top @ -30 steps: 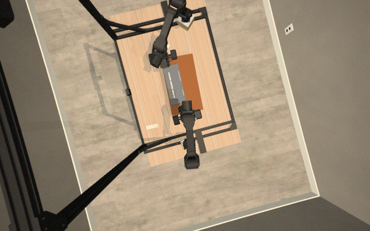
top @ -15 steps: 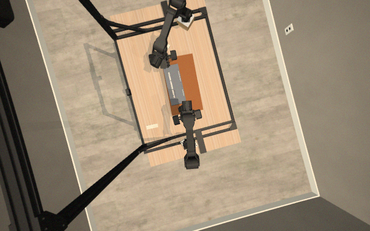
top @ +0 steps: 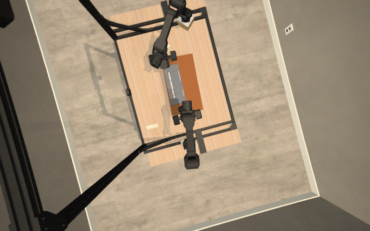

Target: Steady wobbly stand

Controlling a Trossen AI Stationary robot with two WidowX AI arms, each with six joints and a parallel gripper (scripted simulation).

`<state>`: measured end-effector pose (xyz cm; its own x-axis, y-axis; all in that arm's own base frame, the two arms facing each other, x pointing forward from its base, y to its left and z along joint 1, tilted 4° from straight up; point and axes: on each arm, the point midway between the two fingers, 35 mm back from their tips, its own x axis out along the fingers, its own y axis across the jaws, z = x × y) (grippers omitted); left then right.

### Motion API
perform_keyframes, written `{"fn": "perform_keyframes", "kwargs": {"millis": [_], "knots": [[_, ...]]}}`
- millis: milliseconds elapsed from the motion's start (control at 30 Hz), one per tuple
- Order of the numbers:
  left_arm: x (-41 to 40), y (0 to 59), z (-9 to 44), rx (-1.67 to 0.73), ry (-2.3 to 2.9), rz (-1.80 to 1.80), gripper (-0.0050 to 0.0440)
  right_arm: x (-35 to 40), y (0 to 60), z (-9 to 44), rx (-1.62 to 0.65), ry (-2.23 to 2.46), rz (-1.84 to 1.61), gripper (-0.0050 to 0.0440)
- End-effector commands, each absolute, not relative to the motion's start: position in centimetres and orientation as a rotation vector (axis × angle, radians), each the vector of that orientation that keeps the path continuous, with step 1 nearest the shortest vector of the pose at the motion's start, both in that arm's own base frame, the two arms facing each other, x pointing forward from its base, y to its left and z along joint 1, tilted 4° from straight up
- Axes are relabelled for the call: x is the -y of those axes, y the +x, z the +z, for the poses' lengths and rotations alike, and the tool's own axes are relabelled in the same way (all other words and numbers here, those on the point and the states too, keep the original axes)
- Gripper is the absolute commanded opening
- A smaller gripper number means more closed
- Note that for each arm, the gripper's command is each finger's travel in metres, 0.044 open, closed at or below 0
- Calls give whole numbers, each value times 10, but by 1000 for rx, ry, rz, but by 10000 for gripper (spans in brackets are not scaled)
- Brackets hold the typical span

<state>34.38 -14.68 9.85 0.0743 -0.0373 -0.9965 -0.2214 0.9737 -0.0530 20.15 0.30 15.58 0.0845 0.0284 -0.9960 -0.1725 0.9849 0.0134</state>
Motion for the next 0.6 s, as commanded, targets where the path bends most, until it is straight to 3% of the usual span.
{"fn": "perform_keyframes", "kwargs": {"millis": [0,567], "knots": [[146,341,86,-1511,-210,150,0,-3,201,156,-1480,-118,150,0],[146,341,83,-1511,-210,150,0,-3,201,156,-1480,-118,150,0]]}}
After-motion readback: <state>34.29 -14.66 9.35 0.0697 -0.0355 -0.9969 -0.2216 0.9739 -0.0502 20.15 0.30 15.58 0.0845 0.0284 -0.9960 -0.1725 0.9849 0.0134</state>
